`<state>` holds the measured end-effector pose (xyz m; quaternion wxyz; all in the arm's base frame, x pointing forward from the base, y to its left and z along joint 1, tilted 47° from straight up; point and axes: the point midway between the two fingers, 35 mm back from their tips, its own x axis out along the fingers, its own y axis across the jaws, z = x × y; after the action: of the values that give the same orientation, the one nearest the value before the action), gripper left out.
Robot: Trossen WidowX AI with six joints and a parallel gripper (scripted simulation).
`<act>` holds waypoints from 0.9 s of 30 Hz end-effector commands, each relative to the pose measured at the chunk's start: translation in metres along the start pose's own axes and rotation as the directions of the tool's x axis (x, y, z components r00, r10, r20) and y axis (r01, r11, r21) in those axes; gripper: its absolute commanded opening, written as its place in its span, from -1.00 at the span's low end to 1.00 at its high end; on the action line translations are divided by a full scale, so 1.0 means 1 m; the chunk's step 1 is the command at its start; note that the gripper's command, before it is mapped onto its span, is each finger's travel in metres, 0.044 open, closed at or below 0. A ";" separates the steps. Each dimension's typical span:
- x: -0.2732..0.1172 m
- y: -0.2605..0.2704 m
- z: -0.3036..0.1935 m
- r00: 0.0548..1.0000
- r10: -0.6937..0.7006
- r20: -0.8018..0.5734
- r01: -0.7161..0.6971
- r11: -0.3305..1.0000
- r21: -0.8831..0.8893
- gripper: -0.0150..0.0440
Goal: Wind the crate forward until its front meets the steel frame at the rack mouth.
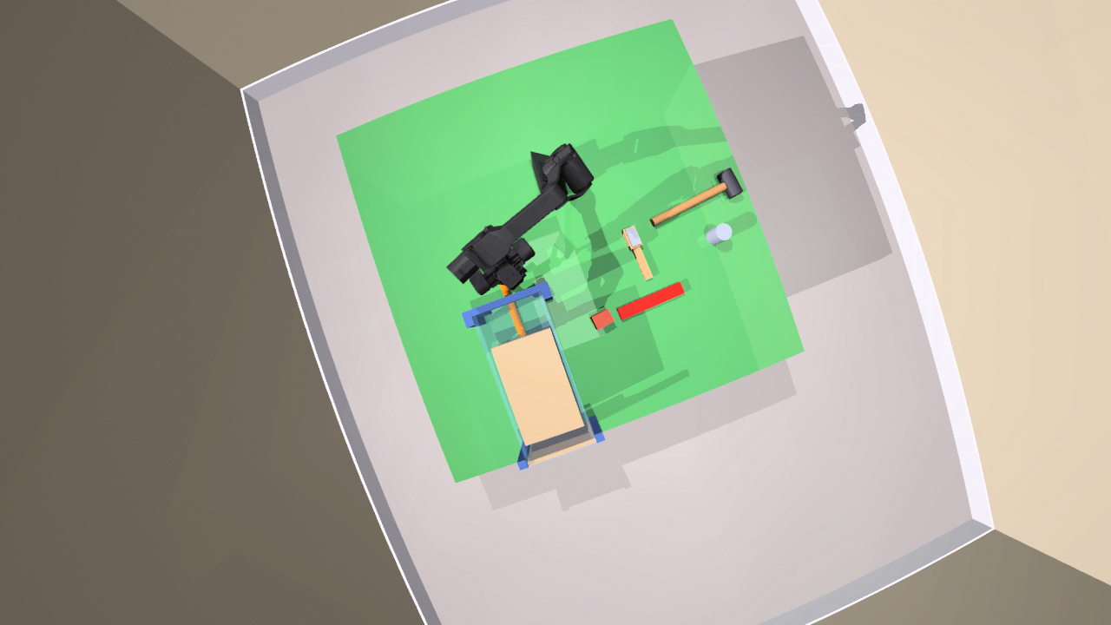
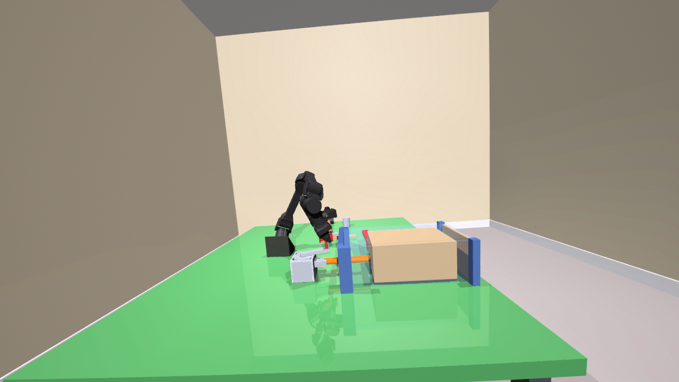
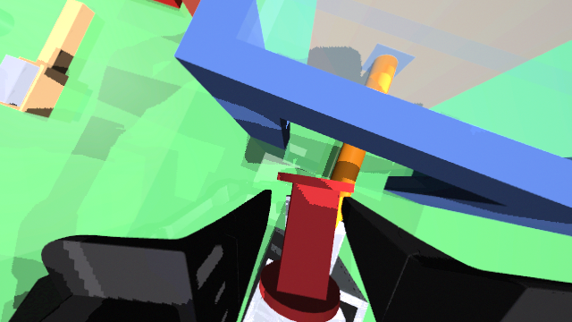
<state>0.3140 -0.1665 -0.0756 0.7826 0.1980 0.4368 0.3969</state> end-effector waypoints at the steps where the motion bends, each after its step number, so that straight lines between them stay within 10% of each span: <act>1: 0.000 0.000 0.000 1.000 0.000 0.000 0.000 1.000 0.000 -0.07; 8: 0.000 0.000 0.000 1.000 0.000 0.000 0.000 1.000 0.000 -0.49; 27: 0.002 0.004 -0.001 1.000 0.001 0.004 -0.001 1.000 0.004 -0.49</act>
<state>0.3136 -0.1658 -0.0754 0.7848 0.1954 0.4356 0.3950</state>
